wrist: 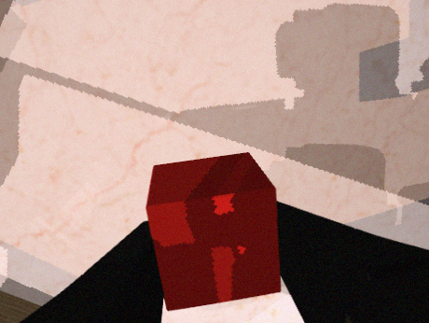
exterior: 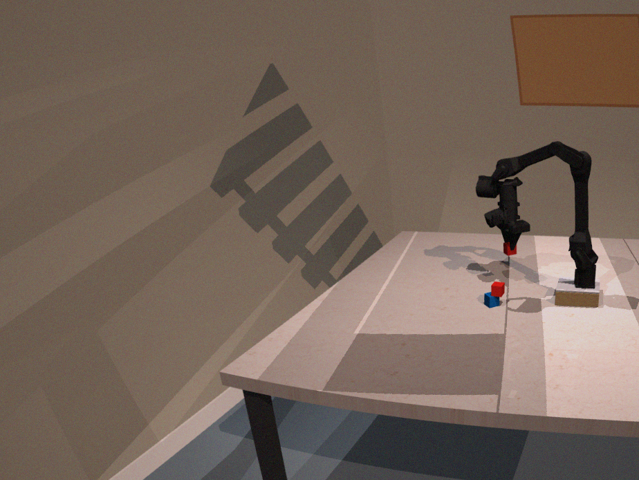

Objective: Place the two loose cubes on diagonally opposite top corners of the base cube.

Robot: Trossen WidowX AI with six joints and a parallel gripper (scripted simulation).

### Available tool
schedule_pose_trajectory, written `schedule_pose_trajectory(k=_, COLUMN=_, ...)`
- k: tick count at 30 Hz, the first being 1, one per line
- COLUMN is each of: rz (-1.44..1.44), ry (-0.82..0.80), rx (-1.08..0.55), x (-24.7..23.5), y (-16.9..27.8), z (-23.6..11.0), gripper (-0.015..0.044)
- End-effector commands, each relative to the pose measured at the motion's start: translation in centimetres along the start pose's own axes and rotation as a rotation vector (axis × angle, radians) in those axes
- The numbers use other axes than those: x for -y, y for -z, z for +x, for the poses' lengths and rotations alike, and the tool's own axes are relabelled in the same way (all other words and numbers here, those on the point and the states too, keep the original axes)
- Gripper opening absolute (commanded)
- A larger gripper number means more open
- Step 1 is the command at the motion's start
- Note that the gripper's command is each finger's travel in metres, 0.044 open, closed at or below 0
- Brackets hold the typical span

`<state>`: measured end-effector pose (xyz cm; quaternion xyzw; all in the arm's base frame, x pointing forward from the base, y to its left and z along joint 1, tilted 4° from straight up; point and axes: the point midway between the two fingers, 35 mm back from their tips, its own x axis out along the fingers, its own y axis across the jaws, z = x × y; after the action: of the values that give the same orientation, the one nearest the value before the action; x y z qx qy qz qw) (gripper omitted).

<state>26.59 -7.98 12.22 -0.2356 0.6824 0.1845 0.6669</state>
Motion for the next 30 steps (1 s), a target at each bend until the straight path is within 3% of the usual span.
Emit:
schedule_pose_trajectory(k=1, rz=0.052, ry=0.006, rx=0.004, x=-0.3, y=-1.1, z=-0.2, gripper=0.0105)
schedule_pose_trajectory(k=30, rz=0.441, ry=-0.002, rx=0.01, x=-5.1, y=-8.4, z=0.2, gripper=0.0105)
